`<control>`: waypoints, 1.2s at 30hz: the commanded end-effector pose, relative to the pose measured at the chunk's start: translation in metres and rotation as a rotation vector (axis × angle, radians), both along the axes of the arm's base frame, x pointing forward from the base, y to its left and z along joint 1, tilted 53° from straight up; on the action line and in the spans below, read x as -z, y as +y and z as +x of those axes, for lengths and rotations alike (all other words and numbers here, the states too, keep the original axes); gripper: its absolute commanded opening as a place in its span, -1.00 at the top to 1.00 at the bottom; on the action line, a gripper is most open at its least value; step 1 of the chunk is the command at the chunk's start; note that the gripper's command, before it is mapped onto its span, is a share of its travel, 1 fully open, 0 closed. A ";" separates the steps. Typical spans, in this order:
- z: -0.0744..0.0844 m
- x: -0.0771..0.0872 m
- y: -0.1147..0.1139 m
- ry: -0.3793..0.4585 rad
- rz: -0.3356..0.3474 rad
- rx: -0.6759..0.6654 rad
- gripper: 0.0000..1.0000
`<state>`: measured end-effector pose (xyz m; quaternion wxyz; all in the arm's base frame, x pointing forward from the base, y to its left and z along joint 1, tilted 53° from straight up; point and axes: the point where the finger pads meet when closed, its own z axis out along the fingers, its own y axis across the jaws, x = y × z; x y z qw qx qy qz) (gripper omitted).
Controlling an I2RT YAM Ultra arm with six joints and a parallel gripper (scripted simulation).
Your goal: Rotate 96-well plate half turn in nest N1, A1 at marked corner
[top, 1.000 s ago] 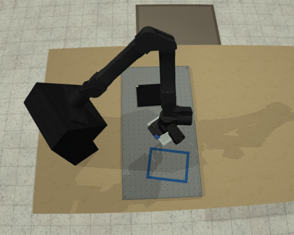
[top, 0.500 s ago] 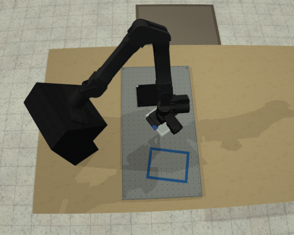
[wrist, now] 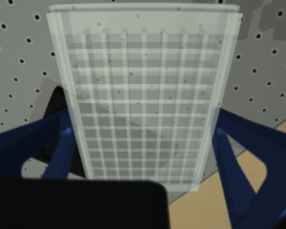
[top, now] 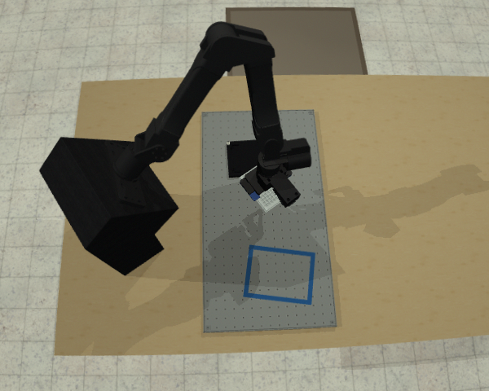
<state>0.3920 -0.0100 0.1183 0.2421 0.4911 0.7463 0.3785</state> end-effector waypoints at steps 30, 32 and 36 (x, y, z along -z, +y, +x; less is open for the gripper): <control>-0.012 -0.034 0.079 0.006 0.002 0.033 1.00; -0.013 -0.036 0.086 0.006 0.002 0.033 1.00; -0.015 -0.041 0.098 0.005 0.003 0.033 1.00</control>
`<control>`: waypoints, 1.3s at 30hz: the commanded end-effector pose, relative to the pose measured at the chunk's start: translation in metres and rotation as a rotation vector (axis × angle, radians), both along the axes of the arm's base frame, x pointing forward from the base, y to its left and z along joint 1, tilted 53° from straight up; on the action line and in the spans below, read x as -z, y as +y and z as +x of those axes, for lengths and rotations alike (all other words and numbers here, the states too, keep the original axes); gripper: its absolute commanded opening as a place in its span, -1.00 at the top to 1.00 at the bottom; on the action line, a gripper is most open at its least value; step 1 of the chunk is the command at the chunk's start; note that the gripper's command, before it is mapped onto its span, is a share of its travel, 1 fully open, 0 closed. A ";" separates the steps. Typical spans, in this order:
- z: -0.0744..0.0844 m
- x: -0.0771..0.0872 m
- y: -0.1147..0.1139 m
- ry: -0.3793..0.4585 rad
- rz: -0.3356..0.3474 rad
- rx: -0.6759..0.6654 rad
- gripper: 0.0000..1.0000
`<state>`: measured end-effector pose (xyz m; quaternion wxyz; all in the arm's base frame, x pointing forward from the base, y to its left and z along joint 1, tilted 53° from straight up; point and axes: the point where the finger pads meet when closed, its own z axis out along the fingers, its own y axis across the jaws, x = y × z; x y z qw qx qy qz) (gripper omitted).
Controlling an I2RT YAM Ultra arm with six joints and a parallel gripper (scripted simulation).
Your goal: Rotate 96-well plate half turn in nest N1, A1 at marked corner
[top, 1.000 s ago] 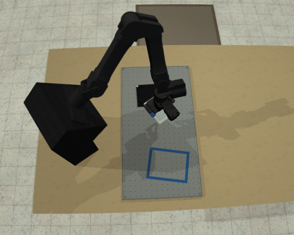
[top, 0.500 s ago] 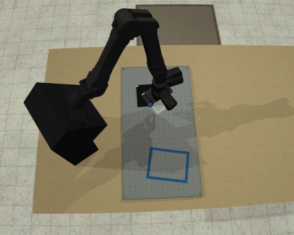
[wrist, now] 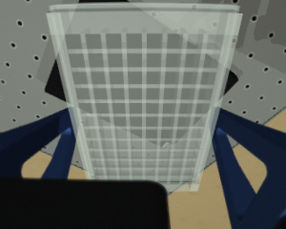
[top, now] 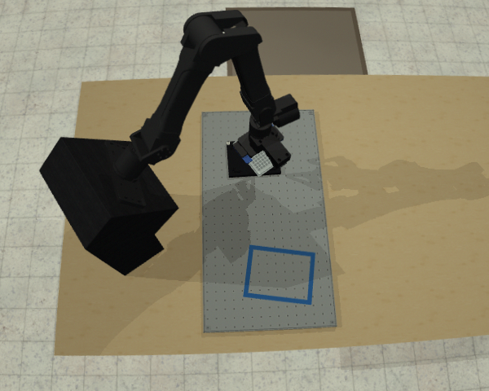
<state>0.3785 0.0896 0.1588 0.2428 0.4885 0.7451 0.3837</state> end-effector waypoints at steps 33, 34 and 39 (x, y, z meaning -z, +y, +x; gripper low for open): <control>-0.005 -0.010 0.023 0.014 -0.003 0.037 1.00; -0.005 -0.010 0.023 0.014 -0.003 0.037 1.00; -0.005 -0.010 0.023 0.014 -0.003 0.037 1.00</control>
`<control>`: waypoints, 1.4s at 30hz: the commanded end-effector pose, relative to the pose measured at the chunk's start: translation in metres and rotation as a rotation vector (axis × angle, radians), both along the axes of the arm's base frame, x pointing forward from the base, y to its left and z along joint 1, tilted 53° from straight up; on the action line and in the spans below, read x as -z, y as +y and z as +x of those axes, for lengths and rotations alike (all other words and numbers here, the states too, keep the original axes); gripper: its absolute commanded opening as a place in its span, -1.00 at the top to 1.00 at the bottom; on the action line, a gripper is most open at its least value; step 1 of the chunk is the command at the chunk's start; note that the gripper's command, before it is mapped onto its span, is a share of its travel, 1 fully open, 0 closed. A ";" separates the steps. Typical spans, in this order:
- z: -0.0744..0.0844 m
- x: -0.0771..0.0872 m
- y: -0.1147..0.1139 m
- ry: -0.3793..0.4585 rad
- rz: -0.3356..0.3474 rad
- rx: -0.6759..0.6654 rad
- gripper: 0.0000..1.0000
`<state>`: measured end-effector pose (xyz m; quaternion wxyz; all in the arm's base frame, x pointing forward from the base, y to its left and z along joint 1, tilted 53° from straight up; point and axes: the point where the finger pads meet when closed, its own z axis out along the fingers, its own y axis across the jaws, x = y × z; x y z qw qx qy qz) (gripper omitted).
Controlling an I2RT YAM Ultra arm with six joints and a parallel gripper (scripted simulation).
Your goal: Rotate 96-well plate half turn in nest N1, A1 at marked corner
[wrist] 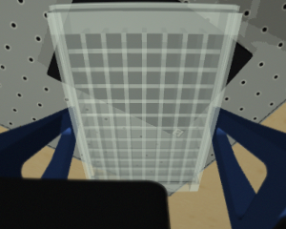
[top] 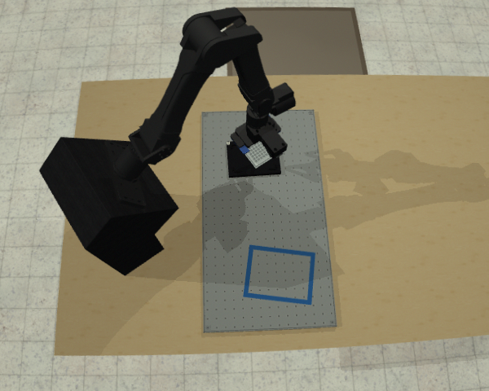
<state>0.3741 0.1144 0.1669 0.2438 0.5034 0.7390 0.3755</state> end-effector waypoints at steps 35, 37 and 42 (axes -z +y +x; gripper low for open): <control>-0.001 -0.001 -0.002 -0.103 -0.248 -0.195 1.00; -0.001 -0.001 -0.002 -0.124 -0.297 -0.235 1.00; -0.001 -0.001 -0.002 -0.175 -0.421 -0.335 1.00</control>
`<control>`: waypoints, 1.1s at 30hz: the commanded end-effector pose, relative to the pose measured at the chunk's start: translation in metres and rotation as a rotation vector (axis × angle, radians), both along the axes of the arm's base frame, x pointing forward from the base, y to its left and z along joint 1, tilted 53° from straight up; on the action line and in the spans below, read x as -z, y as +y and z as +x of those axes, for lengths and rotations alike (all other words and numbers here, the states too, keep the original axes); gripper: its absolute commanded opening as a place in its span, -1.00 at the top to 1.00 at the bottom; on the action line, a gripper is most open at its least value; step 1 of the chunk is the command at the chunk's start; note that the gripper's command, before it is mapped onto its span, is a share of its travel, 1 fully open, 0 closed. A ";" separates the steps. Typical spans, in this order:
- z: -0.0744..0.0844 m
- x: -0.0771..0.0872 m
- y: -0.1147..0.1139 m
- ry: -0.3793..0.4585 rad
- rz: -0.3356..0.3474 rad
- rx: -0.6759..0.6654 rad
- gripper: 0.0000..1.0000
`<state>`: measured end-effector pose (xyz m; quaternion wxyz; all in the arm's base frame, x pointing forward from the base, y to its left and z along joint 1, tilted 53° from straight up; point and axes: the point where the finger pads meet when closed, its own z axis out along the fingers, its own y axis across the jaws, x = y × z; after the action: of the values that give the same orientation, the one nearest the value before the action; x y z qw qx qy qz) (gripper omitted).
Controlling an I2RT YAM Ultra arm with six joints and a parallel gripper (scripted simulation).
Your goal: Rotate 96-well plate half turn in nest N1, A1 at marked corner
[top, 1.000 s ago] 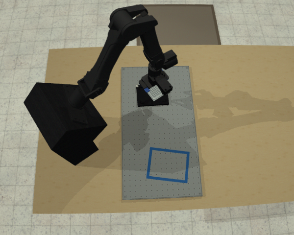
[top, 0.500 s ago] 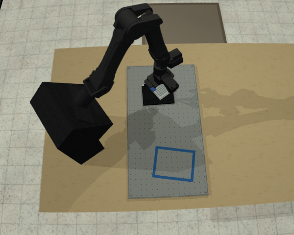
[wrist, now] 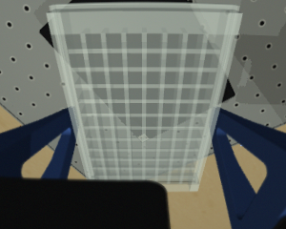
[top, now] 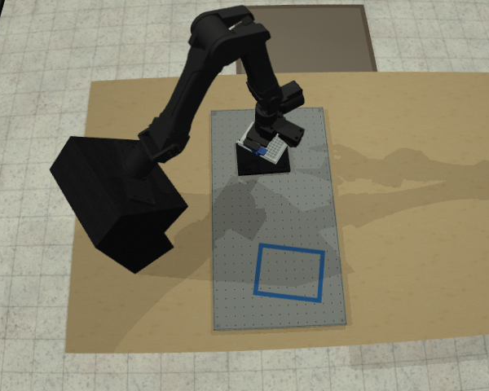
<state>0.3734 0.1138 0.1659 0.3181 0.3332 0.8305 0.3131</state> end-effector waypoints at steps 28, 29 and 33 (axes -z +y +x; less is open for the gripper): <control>-0.001 -0.002 -0.001 -0.190 -0.449 -0.361 1.00; -0.001 -0.002 -0.001 -0.190 -0.449 -0.361 1.00; -0.001 -0.002 -0.001 -0.190 -0.449 -0.361 1.00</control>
<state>0.3731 0.1133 0.1652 0.3964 0.0710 0.8925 0.2031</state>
